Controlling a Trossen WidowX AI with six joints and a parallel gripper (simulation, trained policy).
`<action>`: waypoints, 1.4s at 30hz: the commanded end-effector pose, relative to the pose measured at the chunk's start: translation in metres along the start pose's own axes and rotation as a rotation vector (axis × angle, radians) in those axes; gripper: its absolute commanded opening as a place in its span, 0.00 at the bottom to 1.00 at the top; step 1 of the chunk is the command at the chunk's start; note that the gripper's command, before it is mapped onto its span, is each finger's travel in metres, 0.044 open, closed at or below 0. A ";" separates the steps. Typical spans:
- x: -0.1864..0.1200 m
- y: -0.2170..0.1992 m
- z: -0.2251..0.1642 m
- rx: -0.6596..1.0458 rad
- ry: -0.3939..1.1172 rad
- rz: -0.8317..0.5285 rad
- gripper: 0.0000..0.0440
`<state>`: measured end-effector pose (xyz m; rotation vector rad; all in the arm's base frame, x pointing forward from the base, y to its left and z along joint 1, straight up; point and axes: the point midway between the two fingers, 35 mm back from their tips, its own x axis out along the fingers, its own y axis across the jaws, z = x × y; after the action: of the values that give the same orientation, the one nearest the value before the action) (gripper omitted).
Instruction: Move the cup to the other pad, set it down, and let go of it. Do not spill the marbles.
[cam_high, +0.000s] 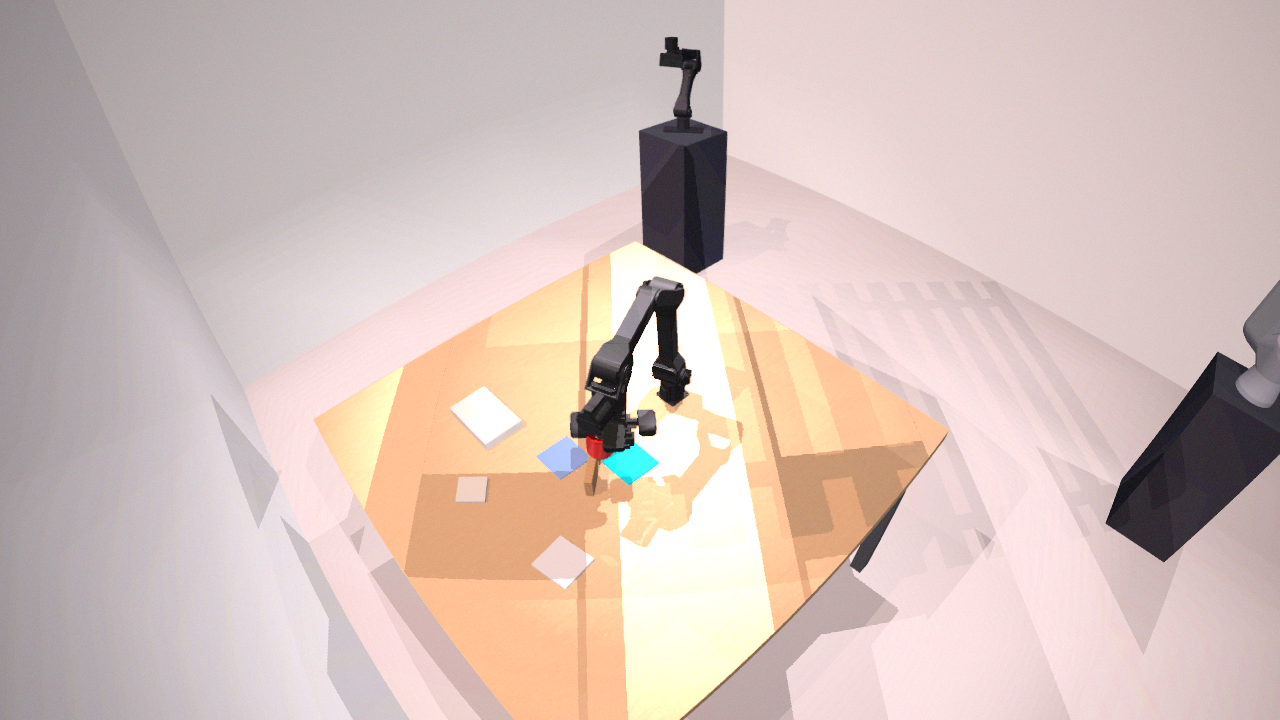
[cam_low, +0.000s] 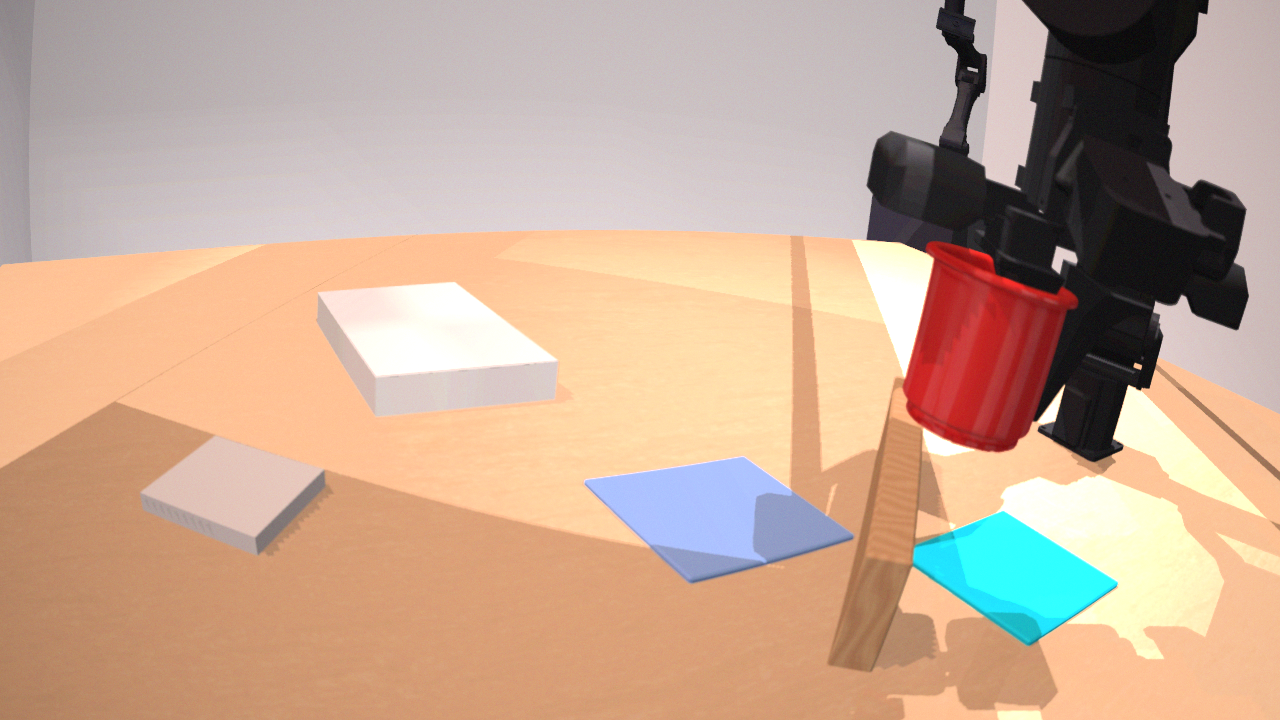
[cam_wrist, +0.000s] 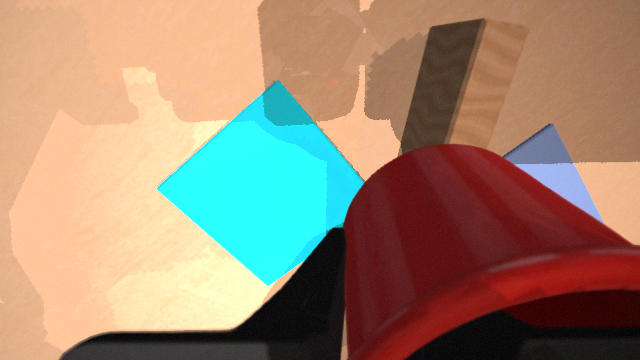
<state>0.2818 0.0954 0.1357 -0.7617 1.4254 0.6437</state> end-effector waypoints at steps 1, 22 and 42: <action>0.000 0.009 0.003 -0.005 -0.014 -0.012 0.00; 0.036 0.035 -0.004 0.029 -0.043 -0.039 0.00; 0.069 0.055 -0.019 0.069 -0.039 -0.048 0.08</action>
<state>0.2315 0.1109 0.0647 -0.7252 1.3910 0.5795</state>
